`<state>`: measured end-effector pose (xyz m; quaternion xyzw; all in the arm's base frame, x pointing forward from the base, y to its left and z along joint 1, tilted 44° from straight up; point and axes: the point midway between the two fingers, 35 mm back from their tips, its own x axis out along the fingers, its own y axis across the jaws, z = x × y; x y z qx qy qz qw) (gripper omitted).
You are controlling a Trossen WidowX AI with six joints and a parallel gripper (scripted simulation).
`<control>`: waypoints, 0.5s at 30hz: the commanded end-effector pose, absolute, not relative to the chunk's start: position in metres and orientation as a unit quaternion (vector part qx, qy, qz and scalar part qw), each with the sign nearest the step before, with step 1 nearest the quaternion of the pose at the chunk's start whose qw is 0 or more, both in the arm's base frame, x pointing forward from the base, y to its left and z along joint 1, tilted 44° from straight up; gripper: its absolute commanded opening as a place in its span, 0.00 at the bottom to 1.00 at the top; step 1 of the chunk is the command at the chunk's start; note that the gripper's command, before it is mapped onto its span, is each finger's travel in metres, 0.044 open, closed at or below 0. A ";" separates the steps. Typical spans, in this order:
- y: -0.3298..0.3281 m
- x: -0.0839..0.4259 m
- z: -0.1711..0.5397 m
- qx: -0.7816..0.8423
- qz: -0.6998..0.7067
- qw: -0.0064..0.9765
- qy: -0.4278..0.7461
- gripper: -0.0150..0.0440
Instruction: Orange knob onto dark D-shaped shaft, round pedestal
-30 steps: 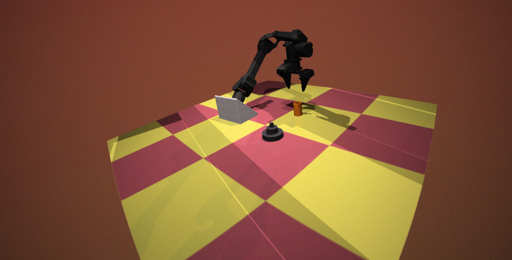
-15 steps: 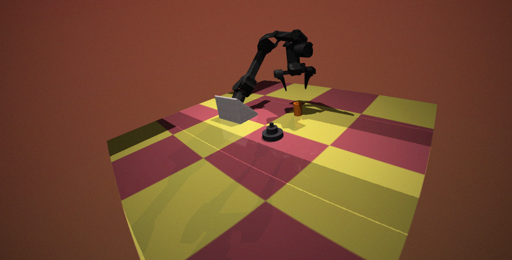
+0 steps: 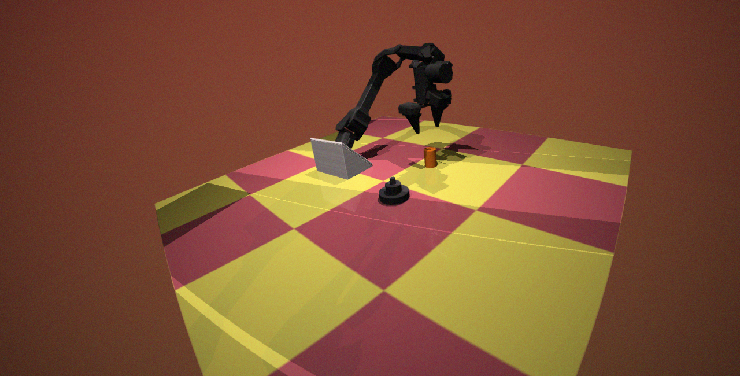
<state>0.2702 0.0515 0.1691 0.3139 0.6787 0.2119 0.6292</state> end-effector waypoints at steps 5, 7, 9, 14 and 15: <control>0.074 0.271 0.147 0.308 0.222 0.634 0.674 1.00; 0.076 0.271 0.146 0.308 0.222 0.634 0.674 1.00; 0.077 0.271 0.145 0.308 0.222 0.634 0.674 1.00; 0.086 0.271 0.135 0.308 0.222 0.634 0.674 1.00; 0.087 0.271 0.135 0.308 0.222 0.634 0.674 1.00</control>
